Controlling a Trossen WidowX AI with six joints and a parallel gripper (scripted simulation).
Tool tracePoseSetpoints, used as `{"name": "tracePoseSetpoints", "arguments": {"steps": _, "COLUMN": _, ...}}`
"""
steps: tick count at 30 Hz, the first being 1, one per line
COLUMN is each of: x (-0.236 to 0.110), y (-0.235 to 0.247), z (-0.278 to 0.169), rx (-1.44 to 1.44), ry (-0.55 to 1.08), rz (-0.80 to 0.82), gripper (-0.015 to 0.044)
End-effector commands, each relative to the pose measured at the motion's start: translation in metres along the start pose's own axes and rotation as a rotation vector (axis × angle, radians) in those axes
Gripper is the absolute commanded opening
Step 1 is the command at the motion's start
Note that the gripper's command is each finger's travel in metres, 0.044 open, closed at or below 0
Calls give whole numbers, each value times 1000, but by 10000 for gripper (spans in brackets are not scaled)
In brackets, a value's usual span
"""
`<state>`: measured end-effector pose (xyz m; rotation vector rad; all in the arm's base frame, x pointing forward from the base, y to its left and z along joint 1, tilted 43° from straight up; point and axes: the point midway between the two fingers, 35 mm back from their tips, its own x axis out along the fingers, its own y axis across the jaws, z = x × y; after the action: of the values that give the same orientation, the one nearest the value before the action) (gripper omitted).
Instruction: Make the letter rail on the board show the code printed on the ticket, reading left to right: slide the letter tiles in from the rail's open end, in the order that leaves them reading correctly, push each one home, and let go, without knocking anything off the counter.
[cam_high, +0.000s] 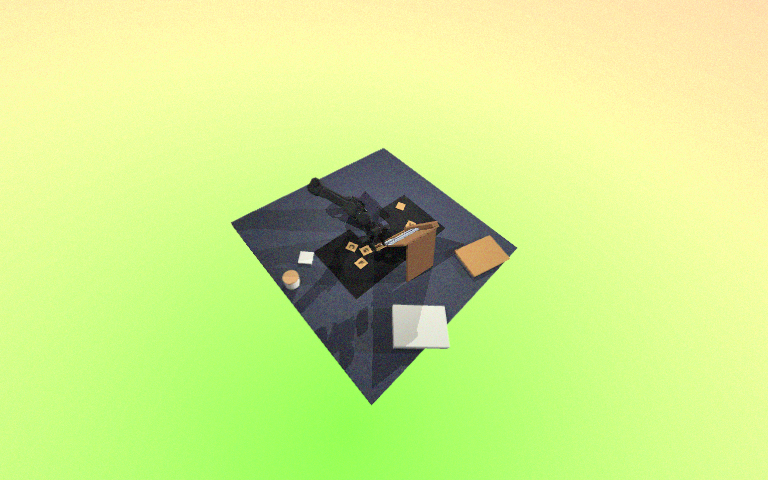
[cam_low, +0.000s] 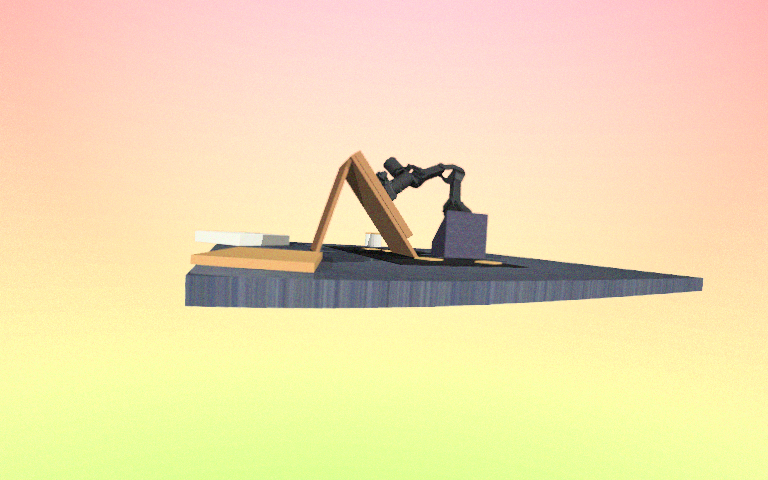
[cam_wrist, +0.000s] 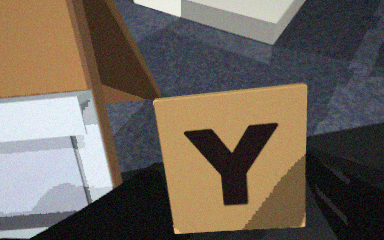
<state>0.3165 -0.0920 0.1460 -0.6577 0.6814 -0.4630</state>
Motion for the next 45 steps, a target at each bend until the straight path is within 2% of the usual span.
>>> {"name": "tracePoseSetpoints", "arguments": {"steps": 1, "x": 0, "y": 2, "z": 0, "rx": 4, "ry": 3, "rz": -4, "gripper": 0}}
{"name": "tracePoseSetpoints", "arguments": {"steps": 45, "x": 1, "y": 24, "z": -1, "rx": 5, "ry": 3, "rz": -3, "gripper": 0}}
